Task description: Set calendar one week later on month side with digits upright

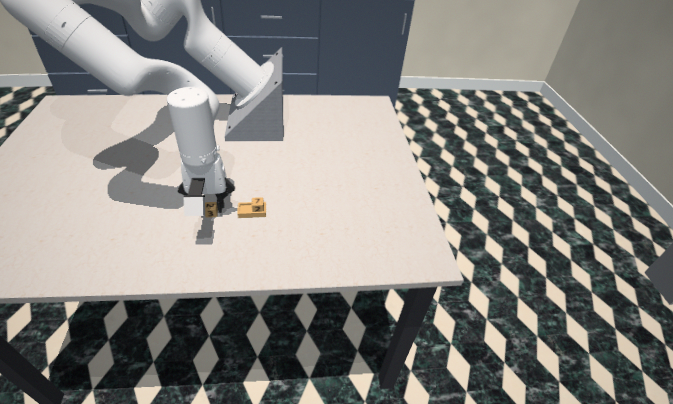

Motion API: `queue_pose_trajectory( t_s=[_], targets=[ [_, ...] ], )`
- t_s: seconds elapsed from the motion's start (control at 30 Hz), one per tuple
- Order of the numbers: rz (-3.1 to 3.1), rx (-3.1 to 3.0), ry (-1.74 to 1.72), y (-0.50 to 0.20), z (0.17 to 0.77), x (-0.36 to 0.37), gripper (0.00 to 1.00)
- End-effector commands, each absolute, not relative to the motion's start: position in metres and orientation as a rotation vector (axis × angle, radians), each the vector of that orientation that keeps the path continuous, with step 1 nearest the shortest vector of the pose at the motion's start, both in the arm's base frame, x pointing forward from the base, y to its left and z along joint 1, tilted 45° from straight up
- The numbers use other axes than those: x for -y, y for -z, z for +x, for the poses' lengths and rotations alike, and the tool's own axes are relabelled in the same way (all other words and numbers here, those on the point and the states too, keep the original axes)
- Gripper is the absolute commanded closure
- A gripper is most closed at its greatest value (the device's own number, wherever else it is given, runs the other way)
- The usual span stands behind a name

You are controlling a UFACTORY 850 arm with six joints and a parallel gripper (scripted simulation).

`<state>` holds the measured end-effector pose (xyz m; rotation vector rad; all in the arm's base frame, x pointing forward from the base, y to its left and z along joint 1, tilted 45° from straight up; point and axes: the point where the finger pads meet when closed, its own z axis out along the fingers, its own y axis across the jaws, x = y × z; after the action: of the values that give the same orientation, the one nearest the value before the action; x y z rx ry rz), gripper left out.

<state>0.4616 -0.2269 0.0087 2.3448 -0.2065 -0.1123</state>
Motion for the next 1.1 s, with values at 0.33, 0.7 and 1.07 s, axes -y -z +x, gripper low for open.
queue_pose_trajectory(
  t_s=[0.33,0.7,1.07],
  targets=[
    [2.345,0.206,0.110,-0.046,0.470,0.190,0.53],
    [2.345,0.206,0.110,-0.070,0.475,0.167,0.53],
    [2.345,0.206,0.110,-0.070,0.475,0.167,0.00]
  ],
)
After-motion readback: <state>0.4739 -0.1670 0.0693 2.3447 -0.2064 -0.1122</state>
